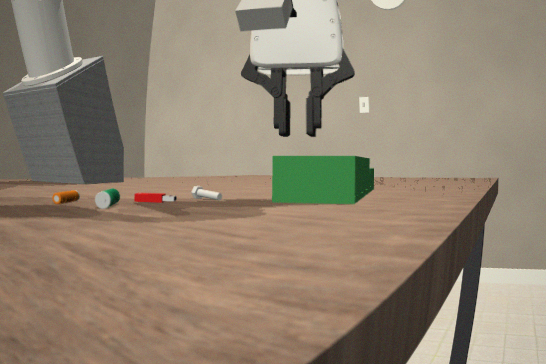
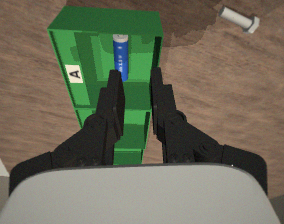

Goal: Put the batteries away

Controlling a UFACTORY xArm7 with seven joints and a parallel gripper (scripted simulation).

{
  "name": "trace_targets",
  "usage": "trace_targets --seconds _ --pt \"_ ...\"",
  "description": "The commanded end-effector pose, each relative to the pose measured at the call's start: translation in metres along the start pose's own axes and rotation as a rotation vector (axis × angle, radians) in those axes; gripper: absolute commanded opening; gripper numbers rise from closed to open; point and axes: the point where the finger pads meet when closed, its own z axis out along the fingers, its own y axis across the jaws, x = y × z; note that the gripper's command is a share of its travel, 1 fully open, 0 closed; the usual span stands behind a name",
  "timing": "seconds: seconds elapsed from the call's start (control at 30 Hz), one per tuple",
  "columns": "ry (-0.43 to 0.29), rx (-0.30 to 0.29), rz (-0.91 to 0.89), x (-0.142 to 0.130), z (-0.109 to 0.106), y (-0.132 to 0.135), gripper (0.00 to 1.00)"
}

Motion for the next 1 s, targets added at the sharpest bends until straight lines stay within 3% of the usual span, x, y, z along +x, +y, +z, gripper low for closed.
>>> trace_targets --seconds 0.0,0.13,0.2,0.7,0.77,0.97 --pt "-0.004 0.006 -0.157 0.023 -0.003 0.029 0.23" --pt "-0.005 0.006 -0.209 0.042 -0.003 0.057 0.23" --pt "-0.005 0.006 -0.209 0.042 -0.003 0.057 0.23" --pt "-0.005 0.005 -0.209 0.115 -0.003 0.159 0.23" --pt "-0.005 0.005 -0.209 0.115 -0.003 0.159 0.23" --pt "-0.005 0.005 -0.209 0.144 -0.003 0.200 0.23"
